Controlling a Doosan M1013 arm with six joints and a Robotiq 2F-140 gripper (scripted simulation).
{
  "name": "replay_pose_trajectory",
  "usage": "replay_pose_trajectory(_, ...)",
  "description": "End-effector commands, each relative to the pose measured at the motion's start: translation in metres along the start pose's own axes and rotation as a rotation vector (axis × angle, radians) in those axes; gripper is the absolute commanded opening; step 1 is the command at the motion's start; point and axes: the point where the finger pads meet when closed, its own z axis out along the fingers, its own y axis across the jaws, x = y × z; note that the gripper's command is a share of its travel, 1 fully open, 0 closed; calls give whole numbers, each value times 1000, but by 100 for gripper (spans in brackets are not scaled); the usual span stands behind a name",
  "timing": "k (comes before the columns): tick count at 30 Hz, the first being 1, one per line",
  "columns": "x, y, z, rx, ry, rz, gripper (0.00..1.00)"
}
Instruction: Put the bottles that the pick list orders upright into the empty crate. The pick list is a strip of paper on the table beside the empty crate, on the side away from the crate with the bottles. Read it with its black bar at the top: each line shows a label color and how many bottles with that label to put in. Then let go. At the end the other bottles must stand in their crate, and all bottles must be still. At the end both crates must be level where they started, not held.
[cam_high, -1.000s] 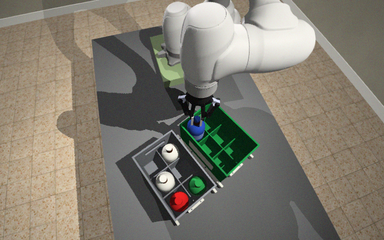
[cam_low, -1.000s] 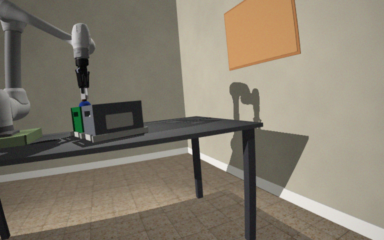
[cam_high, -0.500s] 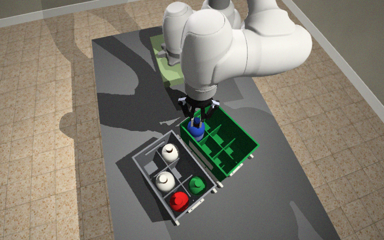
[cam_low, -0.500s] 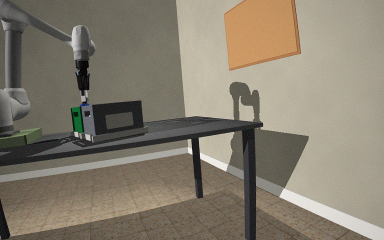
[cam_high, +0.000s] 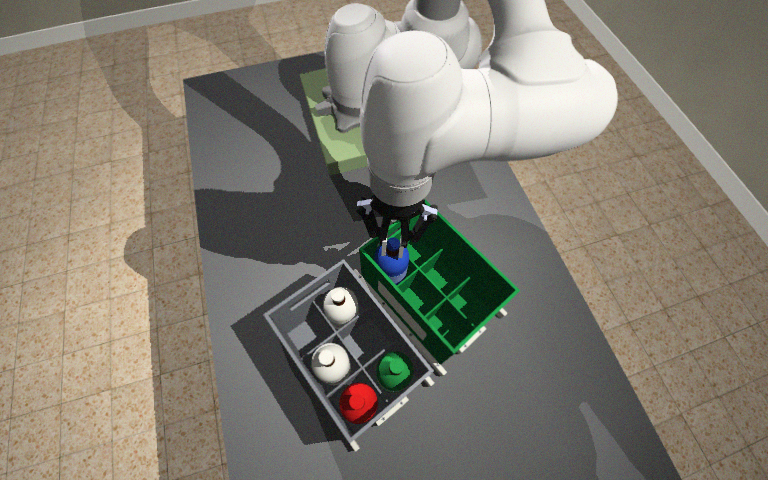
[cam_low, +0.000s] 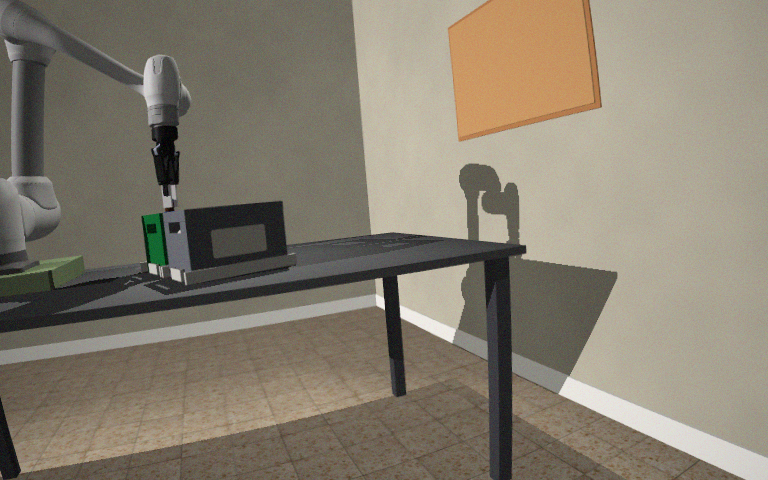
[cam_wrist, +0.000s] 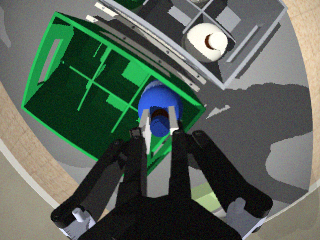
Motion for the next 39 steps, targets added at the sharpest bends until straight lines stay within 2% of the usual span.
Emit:
replay_pose_trajectory(1, 0, 0, 2, 0, 0, 0, 0)
replay_pose_trajectory(21, 0, 0, 20, 0, 0, 0, 0)
replay_pose_trajectory(39, 0, 0, 20, 0, 0, 0, 0)
